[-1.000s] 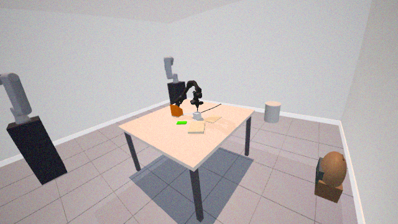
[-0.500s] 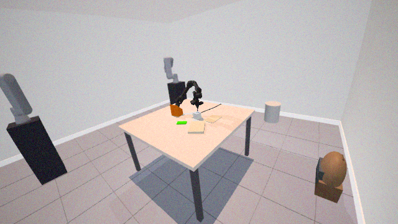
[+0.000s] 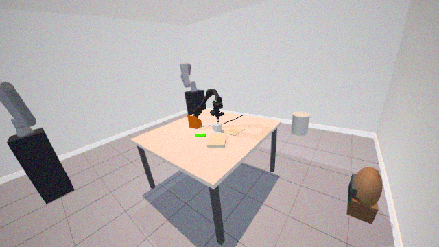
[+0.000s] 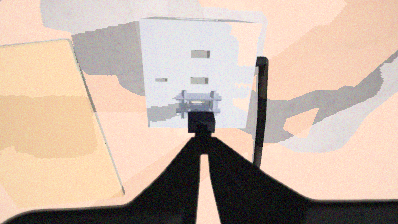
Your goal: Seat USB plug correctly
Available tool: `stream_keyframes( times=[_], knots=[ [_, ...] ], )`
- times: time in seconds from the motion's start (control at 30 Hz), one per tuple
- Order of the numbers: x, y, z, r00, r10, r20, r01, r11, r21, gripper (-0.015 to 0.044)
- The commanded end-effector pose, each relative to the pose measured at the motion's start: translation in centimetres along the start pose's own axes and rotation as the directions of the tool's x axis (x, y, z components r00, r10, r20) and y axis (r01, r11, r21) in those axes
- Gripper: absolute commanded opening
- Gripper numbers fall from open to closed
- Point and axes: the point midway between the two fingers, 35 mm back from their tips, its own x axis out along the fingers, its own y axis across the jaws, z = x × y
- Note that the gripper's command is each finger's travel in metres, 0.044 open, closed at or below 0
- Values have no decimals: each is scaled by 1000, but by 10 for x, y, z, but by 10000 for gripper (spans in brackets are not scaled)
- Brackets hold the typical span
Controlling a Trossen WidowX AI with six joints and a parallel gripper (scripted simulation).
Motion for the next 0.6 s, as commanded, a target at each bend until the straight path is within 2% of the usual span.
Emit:
stream_keyframes(
  times=[0.0, 0.57],
  knots=[
    [1, 0, 0, 1000, 0, -8, 0, 1000, 7, 0],
    [3, 0, -1, 1000, 1, -19, -1, 1000, 11, 0]
  ],
)
